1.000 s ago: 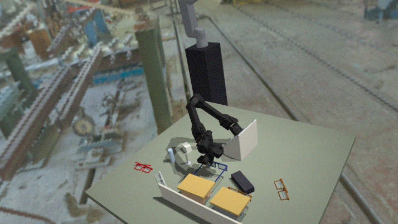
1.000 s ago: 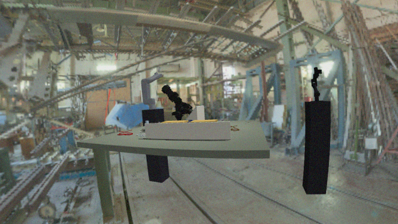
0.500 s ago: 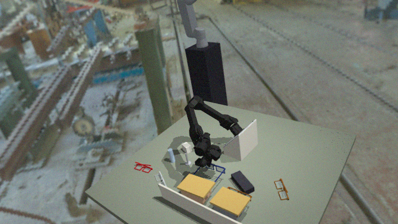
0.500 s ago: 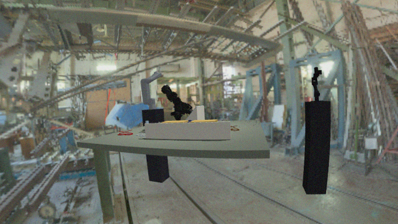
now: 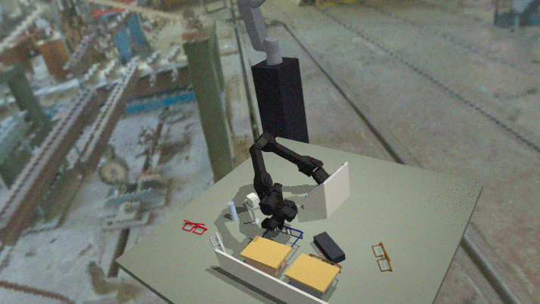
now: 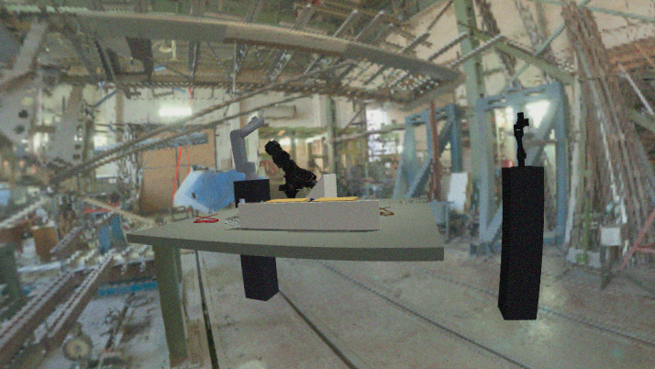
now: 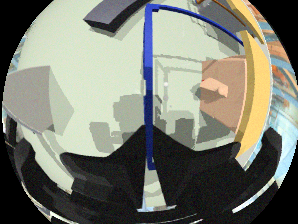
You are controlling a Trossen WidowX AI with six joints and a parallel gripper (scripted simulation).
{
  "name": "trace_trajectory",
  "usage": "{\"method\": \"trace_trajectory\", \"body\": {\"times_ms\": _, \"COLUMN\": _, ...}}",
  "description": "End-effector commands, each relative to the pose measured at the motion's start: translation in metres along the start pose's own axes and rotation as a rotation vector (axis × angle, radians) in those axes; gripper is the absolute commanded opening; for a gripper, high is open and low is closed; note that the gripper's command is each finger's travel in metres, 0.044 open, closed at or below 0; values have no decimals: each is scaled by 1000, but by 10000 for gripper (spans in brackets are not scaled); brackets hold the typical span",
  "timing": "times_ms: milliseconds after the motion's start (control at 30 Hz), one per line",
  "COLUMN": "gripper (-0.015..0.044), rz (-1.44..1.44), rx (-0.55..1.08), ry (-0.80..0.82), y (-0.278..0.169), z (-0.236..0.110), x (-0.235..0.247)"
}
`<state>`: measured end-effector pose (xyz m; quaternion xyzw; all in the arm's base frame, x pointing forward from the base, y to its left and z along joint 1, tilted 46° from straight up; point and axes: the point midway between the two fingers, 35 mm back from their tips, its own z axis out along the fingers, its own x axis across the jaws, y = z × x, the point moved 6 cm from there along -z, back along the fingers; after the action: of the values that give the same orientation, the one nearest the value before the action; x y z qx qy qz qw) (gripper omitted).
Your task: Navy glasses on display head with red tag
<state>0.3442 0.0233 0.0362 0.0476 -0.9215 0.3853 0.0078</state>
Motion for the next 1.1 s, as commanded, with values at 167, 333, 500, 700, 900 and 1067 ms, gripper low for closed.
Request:
{"method": "trace_trajectory", "body": {"times_ms": 167, "gripper": 0, "rz": -9, "rx": 5, "ry": 5, "y": 1, "z": 1, "x": -14}}
{"method": "trace_trajectory", "body": {"times_ms": 333, "gripper": 0, "rz": -8, "rx": 5, "ry": 5, "y": 1, "z": 1, "x": -22}}
{"method": "trace_trajectory", "body": {"times_ms": 500, "gripper": 0, "rz": -8, "rx": 5, "ry": 4, "y": 1, "z": 2, "x": -30}}
{"method": "trace_trajectory", "body": {"times_ms": 700, "gripper": 0, "rz": -8, "rx": 5, "ry": 4, "y": 1, "z": 2, "x": -40}}
{"method": "trace_trajectory", "body": {"times_ms": 900, "gripper": 0, "rz": -7, "rx": 5, "ry": 4, "y": 0, "z": 2, "x": -48}}
{"method": "trace_trajectory", "body": {"times_ms": 1067, "gripper": 0, "rz": -7, "rx": 5, "ry": 4, "y": 0, "z": 2, "x": -55}}
